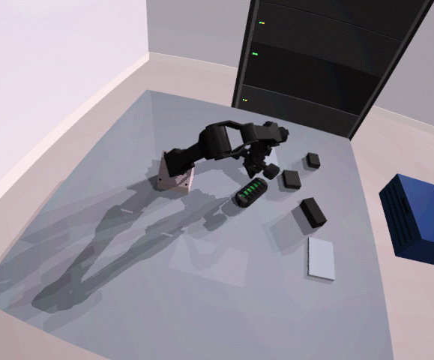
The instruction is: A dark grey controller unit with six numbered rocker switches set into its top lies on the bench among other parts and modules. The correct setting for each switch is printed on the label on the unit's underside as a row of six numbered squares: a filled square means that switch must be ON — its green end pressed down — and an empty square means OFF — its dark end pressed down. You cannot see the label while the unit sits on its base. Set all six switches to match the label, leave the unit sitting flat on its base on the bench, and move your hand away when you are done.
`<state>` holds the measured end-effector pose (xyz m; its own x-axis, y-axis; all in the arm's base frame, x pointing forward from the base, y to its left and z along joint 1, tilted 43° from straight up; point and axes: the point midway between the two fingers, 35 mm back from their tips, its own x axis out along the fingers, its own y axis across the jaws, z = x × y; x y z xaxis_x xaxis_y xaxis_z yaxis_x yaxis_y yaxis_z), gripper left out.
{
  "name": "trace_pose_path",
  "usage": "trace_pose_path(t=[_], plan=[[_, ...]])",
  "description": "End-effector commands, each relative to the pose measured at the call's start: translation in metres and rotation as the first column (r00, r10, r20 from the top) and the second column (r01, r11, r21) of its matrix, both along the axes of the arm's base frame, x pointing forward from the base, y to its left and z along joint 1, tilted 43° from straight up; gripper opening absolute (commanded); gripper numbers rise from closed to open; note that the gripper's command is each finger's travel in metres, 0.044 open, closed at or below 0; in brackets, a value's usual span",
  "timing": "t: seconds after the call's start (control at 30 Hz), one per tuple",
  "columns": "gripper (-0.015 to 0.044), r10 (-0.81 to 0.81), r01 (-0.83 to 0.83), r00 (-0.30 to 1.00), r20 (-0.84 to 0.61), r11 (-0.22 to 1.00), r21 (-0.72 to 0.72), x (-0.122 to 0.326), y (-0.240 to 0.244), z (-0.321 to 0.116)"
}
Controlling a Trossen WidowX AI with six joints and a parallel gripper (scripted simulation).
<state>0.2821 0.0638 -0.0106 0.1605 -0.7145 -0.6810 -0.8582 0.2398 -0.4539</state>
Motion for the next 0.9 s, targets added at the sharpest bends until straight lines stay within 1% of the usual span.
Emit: trace_pose_path(t=[0.0,0.23,0.87], plan=[[0.0000,-0.070,0.072,0.997,-0.021,0.995,0.070,0.012,-0.008,0.030],[0.0000,-0.070,0.072,0.997,-0.021,0.995,0.070,0.013,-0.009,0.029],[0.0000,-0.070,0.071,0.997,-0.022,0.995,0.067,0.017,-0.028,0.006]])
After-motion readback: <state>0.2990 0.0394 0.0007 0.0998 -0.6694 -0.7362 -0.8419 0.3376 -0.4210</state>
